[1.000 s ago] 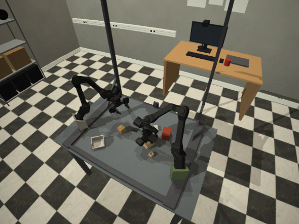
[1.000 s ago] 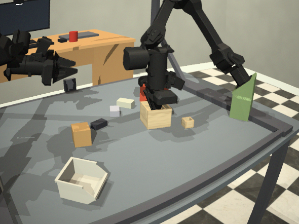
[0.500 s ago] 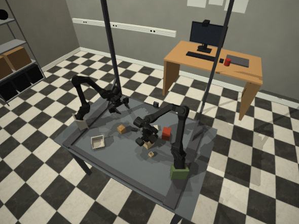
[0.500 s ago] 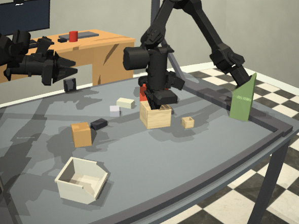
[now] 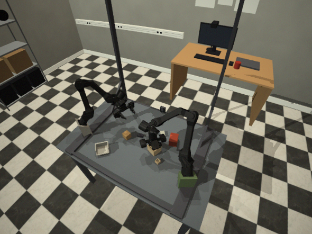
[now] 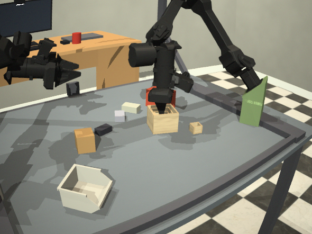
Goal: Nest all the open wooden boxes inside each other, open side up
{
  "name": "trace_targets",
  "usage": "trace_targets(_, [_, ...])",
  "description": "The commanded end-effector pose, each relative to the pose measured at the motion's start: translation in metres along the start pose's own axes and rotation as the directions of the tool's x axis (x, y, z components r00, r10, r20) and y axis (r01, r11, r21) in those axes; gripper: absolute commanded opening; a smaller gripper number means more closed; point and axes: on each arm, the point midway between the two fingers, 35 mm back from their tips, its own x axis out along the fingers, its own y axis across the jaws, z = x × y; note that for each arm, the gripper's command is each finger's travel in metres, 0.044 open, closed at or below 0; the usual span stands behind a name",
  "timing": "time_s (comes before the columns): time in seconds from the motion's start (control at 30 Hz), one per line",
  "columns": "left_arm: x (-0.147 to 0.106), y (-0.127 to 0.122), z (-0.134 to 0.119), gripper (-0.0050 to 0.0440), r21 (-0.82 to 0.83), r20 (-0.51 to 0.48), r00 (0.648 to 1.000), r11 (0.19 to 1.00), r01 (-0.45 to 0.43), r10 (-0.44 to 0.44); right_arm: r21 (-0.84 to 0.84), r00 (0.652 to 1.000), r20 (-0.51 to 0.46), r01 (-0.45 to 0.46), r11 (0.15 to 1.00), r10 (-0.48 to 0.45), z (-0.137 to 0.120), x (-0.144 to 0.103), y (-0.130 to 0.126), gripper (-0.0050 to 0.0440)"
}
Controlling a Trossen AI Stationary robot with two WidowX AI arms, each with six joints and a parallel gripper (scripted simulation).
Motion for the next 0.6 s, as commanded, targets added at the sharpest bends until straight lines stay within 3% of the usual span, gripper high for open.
trace_targets(0.0, [-0.015,0.000,-0.007,-0.0004,0.198,-0.016,1.000,0.980,0.004,-0.001,0.011,1.000,0.010,-0.005,1.000,0.005,0.005,-0.001,0.002,0.0400])
trace_targets(0.2, [-0.025,-0.001,-0.007,-0.0035,0.451,-0.014,1.000,0.893,0.007,-0.001,0.011,1.000,0.010,-0.005,1.000,0.005,0.005,-0.001,0.002,0.0400])
trace_targets(0.43, [-0.037,-0.001,-0.007,-0.0050,0.706,-0.014,1.000,0.708,0.012,-0.003,0.011,1.000,0.010,-0.005,1.000,0.005,0.005,-0.001,0.002,0.0400])
trace_targets(0.5, [-0.037,-0.001,-0.007,-0.0050,0.706,-0.014,1.000,0.708,0.012,-0.003,0.011,1.000,0.010,-0.005,1.000,0.005,0.005,-0.001,0.002,0.0400])
trace_targets(0.57, [-0.042,0.000,-0.007,-0.0050,0.800,-0.013,1.000,0.600,0.012,-0.002,0.011,1.000,0.010,-0.005,1.000,0.005,0.005,-0.001,0.002,0.0400])
